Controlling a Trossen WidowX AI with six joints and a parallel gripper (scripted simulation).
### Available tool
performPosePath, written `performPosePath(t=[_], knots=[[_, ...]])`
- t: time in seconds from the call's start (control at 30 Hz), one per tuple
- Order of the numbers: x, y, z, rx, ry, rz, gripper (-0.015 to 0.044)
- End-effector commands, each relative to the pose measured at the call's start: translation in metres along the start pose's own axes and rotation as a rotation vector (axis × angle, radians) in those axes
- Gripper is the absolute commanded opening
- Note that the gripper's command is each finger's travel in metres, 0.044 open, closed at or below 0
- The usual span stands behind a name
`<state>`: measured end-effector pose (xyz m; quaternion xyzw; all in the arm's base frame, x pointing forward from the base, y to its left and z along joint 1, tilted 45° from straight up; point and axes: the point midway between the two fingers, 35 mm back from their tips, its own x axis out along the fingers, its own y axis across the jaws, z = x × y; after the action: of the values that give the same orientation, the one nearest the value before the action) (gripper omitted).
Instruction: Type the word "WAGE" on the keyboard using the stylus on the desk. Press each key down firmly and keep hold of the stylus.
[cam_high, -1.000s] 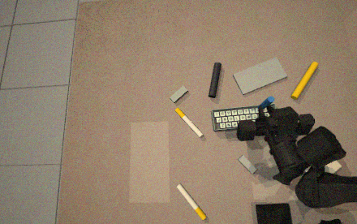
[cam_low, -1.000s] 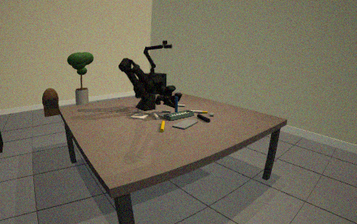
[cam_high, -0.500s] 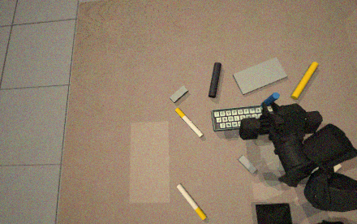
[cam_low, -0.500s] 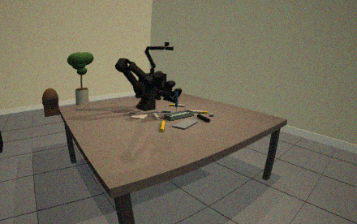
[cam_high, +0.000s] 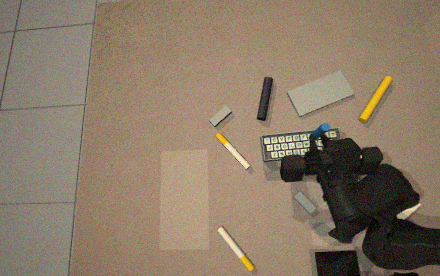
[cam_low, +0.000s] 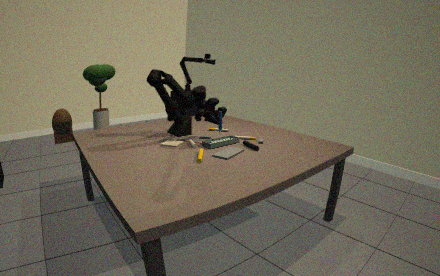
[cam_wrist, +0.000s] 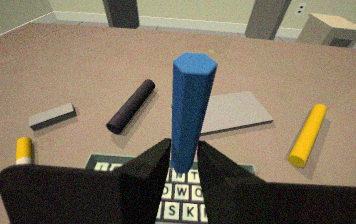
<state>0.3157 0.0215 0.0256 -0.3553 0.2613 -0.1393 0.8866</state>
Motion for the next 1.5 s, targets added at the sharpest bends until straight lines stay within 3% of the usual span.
performPosePath(t=[0.0, 1.27, 1.37, 1.47], knots=[[-0.008, 0.013, -0.006, -0.004, 0.004, -0.002, 0.0], [-0.008, 0.027, -0.028, -0.004, 0.002, -0.005, 0.0], [-0.008, 0.026, -0.029, -0.004, 0.002, -0.005, 0.0079], [-0.008, 0.026, -0.03, -0.004, 0.002, -0.005, 0.0081]])
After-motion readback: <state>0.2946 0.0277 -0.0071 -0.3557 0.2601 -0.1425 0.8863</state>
